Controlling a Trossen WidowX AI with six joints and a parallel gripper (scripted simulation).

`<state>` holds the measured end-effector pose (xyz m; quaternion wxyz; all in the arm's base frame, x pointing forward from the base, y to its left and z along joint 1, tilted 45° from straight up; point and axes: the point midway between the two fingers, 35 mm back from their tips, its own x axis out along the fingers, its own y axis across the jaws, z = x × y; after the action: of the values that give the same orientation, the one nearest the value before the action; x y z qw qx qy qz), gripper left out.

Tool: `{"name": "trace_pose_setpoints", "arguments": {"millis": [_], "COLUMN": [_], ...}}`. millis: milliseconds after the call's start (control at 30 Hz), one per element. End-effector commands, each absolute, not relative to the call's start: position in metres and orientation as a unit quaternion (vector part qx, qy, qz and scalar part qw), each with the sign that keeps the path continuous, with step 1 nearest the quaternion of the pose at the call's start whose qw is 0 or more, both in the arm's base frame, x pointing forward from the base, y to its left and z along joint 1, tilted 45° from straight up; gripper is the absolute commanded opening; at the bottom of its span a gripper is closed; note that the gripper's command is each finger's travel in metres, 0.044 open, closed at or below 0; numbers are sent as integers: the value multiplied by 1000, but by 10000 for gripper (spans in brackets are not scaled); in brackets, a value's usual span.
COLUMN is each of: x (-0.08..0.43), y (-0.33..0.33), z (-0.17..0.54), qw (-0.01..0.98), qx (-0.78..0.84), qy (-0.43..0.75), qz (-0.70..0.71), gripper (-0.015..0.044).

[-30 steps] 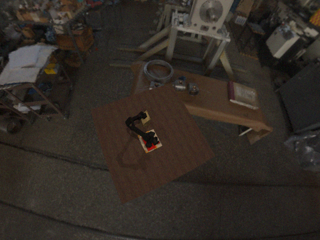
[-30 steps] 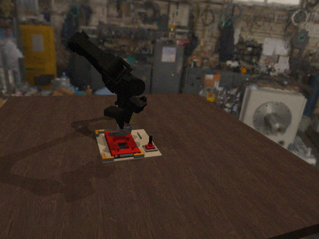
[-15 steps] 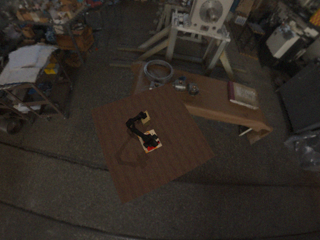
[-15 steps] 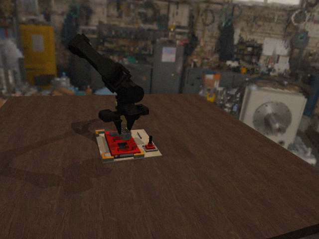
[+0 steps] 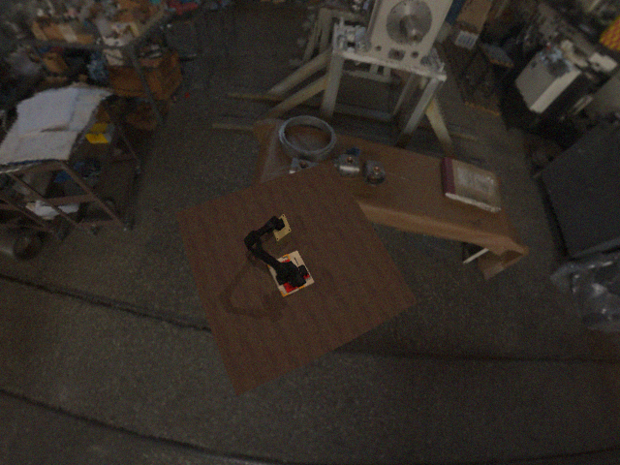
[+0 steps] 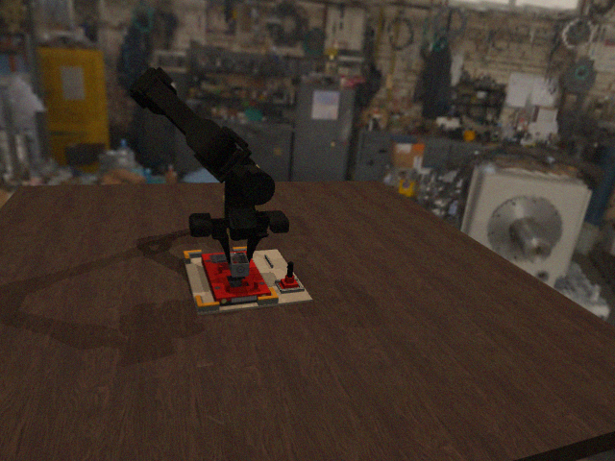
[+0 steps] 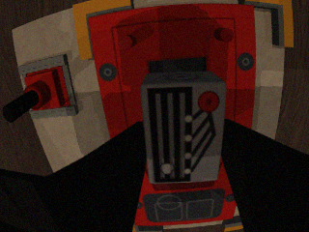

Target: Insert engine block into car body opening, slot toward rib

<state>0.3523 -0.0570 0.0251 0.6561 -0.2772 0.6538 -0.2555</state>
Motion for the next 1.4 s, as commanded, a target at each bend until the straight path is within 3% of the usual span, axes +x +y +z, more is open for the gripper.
{"name": "trace_pose_setpoints", "arguments": {"millis": [0,667,1133,1367], "x": [353,354,354,354], "y": [-58,-58,-58,-58], "z": [26,28,28,28], "qw": [663,621,672,669], "qx": [-264,-352,-240,-249], "qy": [646,676,635,639], "qz": [-272,-182,-295,-287], "gripper": [159,159,159,159]}}
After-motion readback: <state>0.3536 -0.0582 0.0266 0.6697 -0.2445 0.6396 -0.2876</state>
